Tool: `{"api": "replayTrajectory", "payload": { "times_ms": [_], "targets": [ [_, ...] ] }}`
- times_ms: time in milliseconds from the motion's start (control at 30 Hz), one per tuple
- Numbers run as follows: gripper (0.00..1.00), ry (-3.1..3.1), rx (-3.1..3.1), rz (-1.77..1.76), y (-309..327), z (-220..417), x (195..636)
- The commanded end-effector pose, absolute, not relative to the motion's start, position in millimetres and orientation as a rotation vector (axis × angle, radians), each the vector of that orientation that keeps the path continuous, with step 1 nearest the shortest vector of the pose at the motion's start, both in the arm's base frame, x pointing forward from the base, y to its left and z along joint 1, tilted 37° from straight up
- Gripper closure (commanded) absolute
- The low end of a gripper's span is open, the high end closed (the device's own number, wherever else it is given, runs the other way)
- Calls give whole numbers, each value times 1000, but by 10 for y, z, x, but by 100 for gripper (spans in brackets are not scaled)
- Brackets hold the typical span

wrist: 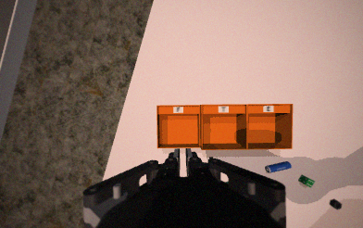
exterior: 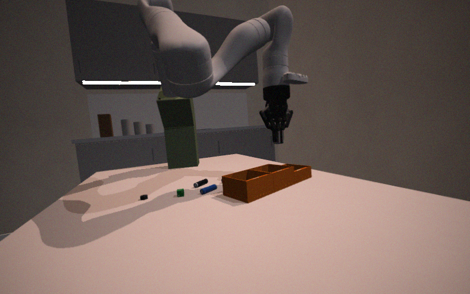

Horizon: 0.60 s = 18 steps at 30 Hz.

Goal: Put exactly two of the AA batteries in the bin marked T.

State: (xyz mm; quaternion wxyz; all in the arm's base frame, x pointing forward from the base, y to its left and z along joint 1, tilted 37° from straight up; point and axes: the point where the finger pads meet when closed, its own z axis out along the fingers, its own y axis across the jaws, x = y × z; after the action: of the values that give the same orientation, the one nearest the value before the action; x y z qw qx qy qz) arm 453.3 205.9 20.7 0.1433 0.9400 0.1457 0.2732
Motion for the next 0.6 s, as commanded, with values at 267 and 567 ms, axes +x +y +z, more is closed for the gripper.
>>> {"api": "replayTrajectory", "payload": {
  "times_ms": [267, 567],
  "targets": [
    [91, 443, 2708, 815, 2286, 968, 4040],
    [91, 443, 2708, 815, 2300, 1032, 3995]
  ]
}}
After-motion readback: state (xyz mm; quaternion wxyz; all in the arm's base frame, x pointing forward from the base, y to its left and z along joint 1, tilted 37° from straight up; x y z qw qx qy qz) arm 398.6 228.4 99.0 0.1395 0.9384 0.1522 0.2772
